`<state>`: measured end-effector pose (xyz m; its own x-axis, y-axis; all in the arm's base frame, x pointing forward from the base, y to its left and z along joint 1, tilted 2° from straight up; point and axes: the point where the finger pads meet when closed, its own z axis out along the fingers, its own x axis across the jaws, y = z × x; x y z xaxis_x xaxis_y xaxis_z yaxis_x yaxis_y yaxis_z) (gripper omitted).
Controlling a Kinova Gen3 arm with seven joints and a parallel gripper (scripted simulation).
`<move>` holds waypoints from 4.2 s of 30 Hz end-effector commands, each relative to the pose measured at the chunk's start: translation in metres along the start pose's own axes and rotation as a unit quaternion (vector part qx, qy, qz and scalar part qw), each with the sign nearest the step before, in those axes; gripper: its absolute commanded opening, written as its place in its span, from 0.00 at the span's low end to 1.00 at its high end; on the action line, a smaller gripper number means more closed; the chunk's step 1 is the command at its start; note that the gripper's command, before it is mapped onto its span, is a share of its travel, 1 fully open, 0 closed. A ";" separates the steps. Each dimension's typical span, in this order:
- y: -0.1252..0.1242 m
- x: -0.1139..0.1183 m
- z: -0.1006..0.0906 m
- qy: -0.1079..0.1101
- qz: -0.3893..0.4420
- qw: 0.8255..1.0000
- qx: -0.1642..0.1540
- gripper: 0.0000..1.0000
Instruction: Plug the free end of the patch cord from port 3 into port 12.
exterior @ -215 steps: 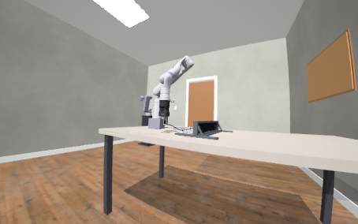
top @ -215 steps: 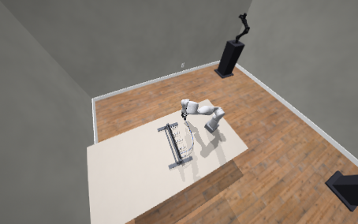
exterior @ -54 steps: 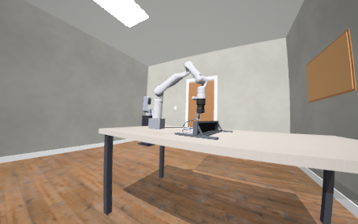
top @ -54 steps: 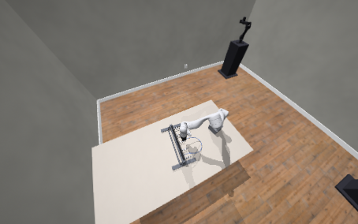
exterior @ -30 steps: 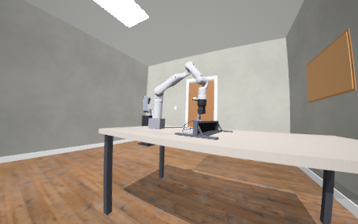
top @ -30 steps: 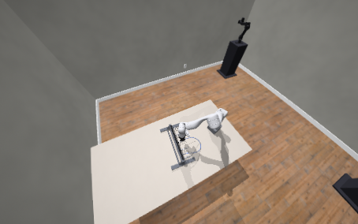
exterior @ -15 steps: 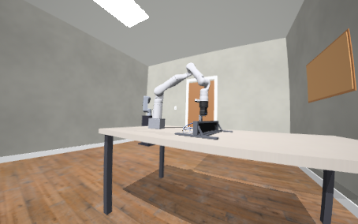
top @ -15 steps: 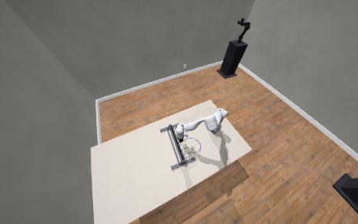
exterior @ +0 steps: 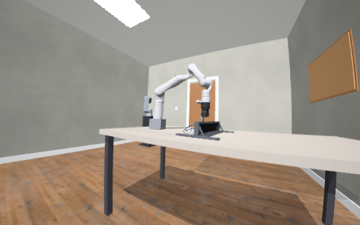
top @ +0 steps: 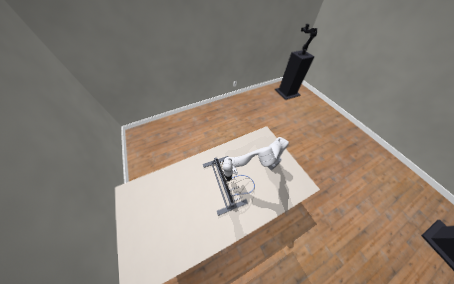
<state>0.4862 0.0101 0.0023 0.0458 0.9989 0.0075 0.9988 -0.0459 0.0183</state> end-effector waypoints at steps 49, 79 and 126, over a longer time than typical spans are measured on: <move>0.027 0.000 -0.001 0.000 0.000 1.000 -0.001 0.00; 0.029 0.000 -0.001 0.000 0.000 1.000 -0.001 0.00; 0.031 0.000 -0.001 0.000 0.000 1.000 -0.001 0.00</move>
<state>0.5159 0.0085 0.0029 0.0462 0.9989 0.0071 0.9988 -0.0463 0.0178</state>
